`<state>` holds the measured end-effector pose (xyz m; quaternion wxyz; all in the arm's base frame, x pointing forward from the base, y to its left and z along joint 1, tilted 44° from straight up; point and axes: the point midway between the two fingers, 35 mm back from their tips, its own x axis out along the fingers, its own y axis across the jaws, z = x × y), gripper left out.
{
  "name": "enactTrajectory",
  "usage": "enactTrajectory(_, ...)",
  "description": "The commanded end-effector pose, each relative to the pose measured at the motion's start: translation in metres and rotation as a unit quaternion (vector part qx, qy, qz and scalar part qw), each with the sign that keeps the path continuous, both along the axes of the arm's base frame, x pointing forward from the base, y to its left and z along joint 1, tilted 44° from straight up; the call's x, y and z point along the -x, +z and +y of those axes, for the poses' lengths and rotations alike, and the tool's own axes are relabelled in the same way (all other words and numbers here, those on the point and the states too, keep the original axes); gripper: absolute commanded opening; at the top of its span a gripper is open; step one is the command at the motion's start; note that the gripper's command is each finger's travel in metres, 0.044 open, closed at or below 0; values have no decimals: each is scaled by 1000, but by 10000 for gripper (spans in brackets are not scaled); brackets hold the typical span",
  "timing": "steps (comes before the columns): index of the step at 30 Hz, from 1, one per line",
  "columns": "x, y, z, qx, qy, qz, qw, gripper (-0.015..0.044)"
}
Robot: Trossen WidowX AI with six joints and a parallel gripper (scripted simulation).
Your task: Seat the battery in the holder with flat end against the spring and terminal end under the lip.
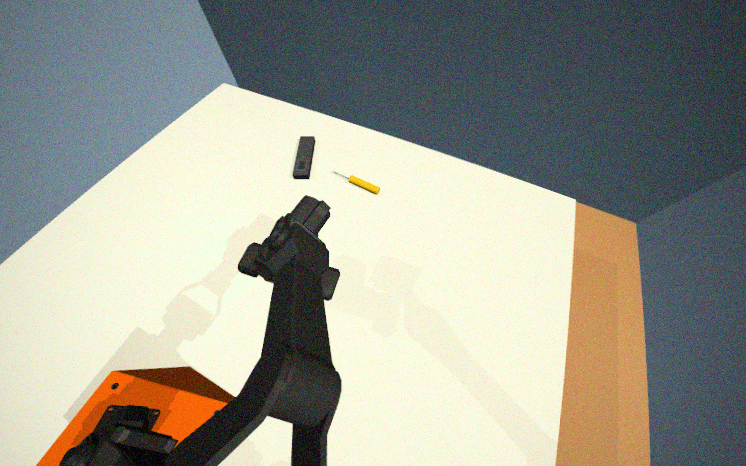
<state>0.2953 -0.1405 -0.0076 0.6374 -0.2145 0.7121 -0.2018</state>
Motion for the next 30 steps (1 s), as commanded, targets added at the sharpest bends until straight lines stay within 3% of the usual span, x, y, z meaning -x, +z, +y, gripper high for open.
enactTrajectory(1, -3, 1, -1, 1, -2, -1, 1000, 81)
enactTrajectory(19, -5, 1, 0, 0, -5, 1, 1000, 81)
enactTrajectory(23, -5, 1, 0, 0, -5, 1, 1000, 183)
enactTrajectory(30, -6, 8, 6, -1, -4, 2, 1000, 183)
